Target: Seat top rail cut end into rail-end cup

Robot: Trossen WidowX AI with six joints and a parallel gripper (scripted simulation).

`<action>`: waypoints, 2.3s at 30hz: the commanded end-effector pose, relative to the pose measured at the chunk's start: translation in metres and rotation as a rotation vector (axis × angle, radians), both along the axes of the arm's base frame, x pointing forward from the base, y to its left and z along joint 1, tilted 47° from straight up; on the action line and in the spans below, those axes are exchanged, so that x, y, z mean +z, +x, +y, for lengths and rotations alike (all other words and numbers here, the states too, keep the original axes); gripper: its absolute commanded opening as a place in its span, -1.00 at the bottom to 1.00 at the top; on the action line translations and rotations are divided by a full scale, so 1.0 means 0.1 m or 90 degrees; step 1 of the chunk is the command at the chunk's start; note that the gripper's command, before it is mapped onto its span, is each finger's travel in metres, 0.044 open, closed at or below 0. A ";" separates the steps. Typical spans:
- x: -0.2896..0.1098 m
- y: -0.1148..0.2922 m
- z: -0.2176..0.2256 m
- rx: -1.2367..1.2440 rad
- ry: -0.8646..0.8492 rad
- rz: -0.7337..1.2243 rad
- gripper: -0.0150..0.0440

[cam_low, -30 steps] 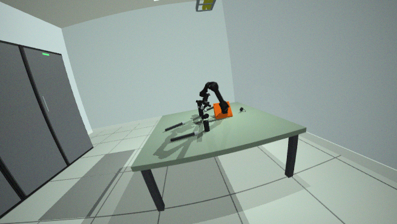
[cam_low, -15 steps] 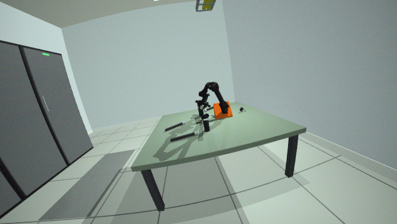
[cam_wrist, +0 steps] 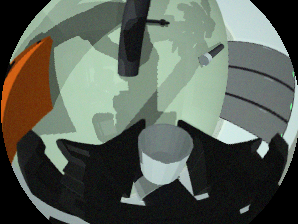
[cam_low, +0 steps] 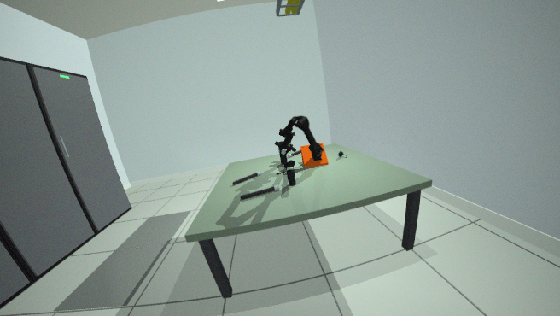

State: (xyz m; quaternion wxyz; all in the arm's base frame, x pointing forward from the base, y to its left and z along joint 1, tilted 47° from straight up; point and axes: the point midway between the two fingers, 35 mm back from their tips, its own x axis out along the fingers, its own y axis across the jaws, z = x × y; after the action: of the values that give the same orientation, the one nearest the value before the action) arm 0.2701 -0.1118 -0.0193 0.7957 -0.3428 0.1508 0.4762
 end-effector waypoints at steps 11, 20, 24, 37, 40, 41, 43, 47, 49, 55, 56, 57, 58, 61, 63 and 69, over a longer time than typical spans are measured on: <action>0.01 0.03 -0.01 -0.013 -0.002 0.008 -0.49; 0.00 0.01 0.00 -0.007 0.001 0.007 -0.49; 0.00 0.01 0.00 -0.007 0.001 0.007 -0.49; 0.00 0.01 0.00 -0.007 0.001 0.007 0.31; 0.04 0.01 0.00 -0.007 0.000 0.007 0.58; 0.07 0.01 0.00 -0.007 0.000 0.007 0.67; 0.15 0.01 -0.01 -0.008 0.000 0.007 0.84; 0.32 0.01 -0.02 -0.009 0.000 0.007 1.00; 0.41 0.00 -0.02 -0.009 0.000 0.007 1.00; 0.56 -0.02 -0.01 -0.010 -0.001 0.007 1.00; 0.53 -0.01 -0.01 -0.019 0.008 0.015 1.00; 0.58 -0.01 -0.02 -0.038 0.028 0.039 1.00; 0.68 -0.02 -0.02 -0.071 0.062 0.078 1.00; 1.04 -0.06 -0.03 -0.188 0.184 0.223 1.00; 1.29 -0.10 -0.01 -0.264 0.264 0.320 1.00; 1.91 -0.25 0.09 -0.444 0.455 0.562 1.00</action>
State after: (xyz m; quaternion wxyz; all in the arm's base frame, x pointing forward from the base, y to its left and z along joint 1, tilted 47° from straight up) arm 0.2585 -0.1116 0.1099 0.8632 -0.0005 0.3149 0.3947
